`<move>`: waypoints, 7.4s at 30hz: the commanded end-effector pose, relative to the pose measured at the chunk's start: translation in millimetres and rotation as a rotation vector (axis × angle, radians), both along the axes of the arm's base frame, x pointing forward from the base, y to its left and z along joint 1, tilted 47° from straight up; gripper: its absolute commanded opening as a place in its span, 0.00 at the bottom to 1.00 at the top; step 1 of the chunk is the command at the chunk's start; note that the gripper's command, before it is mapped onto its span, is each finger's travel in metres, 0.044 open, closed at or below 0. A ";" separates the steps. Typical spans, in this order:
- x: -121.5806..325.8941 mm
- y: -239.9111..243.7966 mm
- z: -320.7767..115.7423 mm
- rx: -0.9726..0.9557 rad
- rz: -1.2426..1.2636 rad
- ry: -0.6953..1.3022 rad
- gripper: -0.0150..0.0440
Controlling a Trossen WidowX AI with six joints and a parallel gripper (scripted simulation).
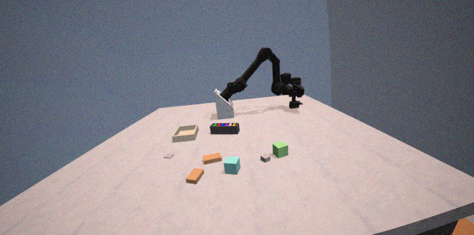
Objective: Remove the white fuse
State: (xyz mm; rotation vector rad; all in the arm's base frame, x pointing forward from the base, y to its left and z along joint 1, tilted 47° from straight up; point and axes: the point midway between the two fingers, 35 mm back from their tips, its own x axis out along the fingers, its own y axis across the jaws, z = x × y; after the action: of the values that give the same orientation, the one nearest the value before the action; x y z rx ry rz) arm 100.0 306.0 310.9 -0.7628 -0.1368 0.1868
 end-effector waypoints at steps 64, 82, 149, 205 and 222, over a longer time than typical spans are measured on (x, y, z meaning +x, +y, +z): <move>194.1 -284.6 -295.3 1.116 -0.265 1.867 0.37; 188.0 -287.9 -292.3 1.257 -0.280 1.933 0.37; 189.1 -259.2 -319.5 1.253 -0.280 1.932 0.34; 189.3 -275.2 -305.1 1.255 -0.281 1.932 0.25; 188.9 -281.2 -299.3 1.256 -0.281 1.932 0.25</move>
State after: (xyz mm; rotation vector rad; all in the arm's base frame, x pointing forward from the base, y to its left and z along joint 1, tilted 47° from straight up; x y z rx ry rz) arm 289.5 26.1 10.6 0.8620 1.5501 0.4244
